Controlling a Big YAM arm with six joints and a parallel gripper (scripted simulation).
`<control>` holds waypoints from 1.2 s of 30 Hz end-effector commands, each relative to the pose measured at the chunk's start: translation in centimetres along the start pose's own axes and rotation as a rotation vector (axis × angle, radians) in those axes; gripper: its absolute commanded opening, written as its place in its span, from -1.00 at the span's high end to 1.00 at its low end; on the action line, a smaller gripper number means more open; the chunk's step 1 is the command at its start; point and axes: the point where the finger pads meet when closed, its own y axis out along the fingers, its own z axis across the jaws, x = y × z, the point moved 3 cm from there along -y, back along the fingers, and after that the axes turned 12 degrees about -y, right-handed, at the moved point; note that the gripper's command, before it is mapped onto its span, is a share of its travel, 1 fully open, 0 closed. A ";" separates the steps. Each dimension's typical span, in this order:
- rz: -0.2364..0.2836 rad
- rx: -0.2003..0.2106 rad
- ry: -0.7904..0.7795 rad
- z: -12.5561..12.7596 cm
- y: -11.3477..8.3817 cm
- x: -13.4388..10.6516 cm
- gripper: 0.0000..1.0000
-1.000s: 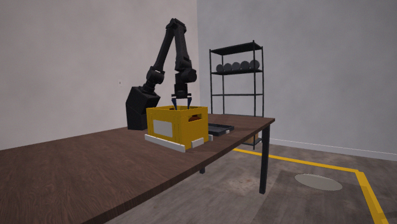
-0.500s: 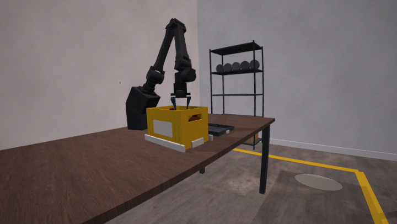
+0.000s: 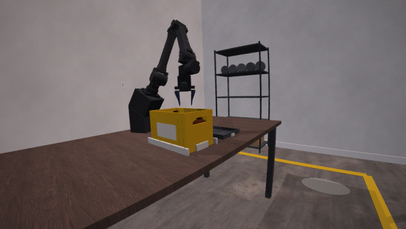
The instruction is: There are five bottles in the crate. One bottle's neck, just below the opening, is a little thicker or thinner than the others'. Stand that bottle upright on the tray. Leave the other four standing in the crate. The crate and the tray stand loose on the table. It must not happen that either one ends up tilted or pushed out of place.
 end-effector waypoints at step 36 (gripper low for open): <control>-0.004 0.000 -0.007 0.3 -3.8 0.7 1.00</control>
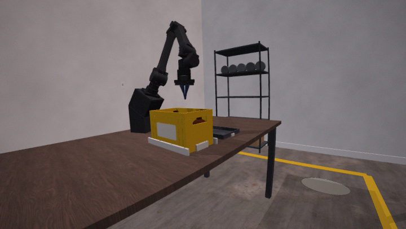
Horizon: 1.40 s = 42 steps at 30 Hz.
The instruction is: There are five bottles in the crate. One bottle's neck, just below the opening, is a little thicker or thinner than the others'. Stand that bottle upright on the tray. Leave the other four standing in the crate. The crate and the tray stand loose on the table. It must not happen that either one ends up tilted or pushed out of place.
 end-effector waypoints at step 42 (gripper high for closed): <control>-0.036 0.010 -0.024 -1.3 -1.3 13.1 -0.21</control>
